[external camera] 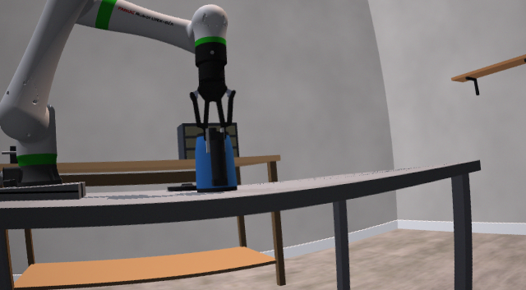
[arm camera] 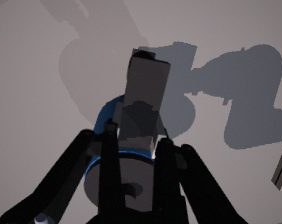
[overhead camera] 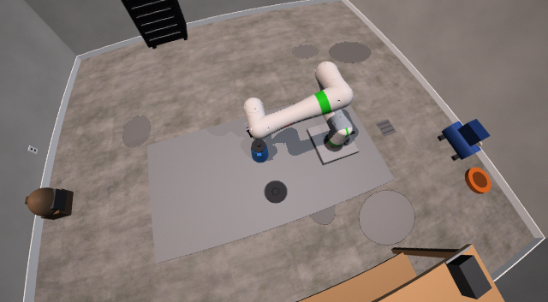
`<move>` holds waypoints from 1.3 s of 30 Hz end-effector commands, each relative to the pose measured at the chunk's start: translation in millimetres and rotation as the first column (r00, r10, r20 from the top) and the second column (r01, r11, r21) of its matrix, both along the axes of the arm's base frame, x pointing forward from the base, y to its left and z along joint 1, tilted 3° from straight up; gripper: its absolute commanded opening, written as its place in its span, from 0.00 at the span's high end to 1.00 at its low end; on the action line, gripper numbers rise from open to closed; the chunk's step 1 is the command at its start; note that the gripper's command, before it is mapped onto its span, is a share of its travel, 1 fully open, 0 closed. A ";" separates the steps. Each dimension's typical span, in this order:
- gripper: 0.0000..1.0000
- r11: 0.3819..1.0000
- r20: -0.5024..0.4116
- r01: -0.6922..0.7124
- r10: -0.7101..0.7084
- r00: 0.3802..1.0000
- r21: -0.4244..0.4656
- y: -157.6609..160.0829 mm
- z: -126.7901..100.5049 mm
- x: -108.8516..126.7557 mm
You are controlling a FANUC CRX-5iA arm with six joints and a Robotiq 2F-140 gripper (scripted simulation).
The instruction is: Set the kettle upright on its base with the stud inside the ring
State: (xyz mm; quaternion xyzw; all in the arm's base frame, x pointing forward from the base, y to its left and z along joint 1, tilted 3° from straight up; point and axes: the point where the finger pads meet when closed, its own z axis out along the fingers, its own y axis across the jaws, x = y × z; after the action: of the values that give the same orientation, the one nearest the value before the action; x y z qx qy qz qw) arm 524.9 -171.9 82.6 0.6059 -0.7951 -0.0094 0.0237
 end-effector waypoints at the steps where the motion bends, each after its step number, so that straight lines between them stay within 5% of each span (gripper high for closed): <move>1: 1.00 1.000 0.001 0.000 0.000 1.000 0.000 -0.1 1.2 0.3; 39: 1.00 1.000 0.001 0.000 0.000 1.000 0.000 0.5 44.7 2.4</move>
State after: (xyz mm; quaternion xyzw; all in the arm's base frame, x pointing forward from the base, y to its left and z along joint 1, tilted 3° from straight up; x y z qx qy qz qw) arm 527.1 -171.4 125.8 0.6059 -0.7951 -0.0092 0.0236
